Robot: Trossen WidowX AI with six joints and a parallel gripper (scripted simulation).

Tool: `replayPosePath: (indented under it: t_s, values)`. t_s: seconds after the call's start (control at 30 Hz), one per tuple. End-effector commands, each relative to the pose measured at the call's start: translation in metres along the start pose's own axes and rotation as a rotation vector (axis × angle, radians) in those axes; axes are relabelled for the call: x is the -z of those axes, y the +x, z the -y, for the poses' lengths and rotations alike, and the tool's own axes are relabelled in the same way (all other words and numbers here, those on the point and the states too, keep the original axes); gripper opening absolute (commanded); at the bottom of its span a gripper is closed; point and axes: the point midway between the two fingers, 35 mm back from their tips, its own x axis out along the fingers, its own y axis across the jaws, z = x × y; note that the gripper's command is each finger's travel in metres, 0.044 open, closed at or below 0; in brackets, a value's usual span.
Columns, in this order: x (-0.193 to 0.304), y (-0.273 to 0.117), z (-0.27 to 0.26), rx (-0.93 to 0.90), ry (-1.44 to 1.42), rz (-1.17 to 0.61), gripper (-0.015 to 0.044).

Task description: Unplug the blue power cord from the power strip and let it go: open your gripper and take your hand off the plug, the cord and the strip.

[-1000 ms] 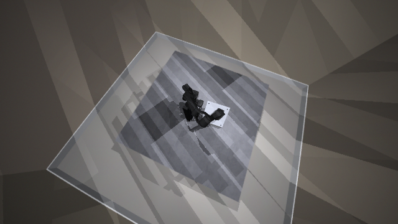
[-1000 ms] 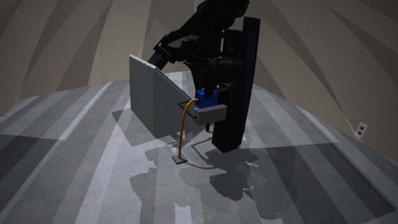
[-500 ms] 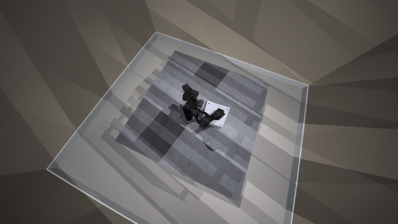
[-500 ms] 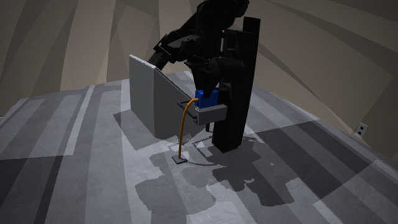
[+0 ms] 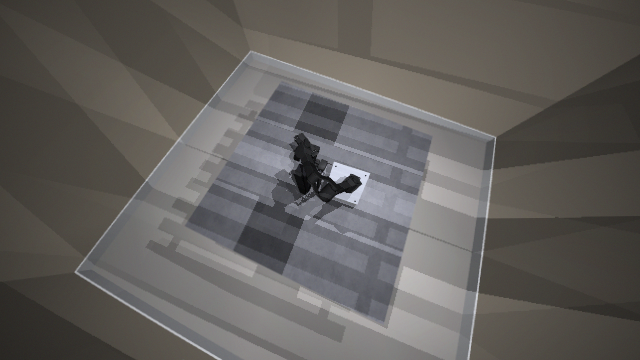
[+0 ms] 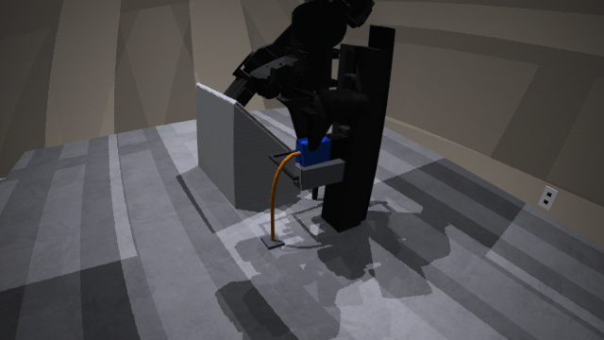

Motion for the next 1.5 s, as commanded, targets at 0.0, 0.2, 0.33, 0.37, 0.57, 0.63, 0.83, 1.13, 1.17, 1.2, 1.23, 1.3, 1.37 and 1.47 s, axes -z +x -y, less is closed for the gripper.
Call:
replayPosePath:
  t_s: [0.0,0.2,0.33,0.37,0.57,0.63,0.83,1.13,1.17,1.2,1.23,1.3,1.37,1.47]
  values:
    - [-0.026,-0.007,-0.001,-0.007,0.009,0.059,0.0]
    - [-0.036,-0.009,-0.001,-0.007,0.01,0.059,0.0]
    - [-0.043,-0.01,-0.001,-0.007,0.01,0.059,0.0]
    - [-0.044,-0.011,-0.001,-0.007,0.01,0.059,0.0]
    - [-0.054,-0.013,0.0,-0.007,0.011,0.059,0.0]
    - [-0.057,-0.014,0.001,-0.007,0.011,0.059,0.0]
    - [-0.058,-0.012,0.002,-0.007,0.011,0.056,0.0052]
    - [-0.053,-0.008,0.003,-0.007,0.011,0.054,0.0289]
    - [-0.053,-0.008,0.003,-0.007,0.011,0.054,0.0315]
    - [-0.053,-0.008,0.003,-0.007,0.011,0.054,0.0341]
    - [-0.053,-0.008,0.003,-0.007,0.011,0.054,0.0367]
    - [-0.06,-0.011,0.003,-0.007,0.012,0.055,0.042]
    - [-0.076,-0.015,0.002,-0.008,0.012,0.057,0.044]
    - [-0.105,-0.023,0.003,-0.008,0.011,0.058,0.044]
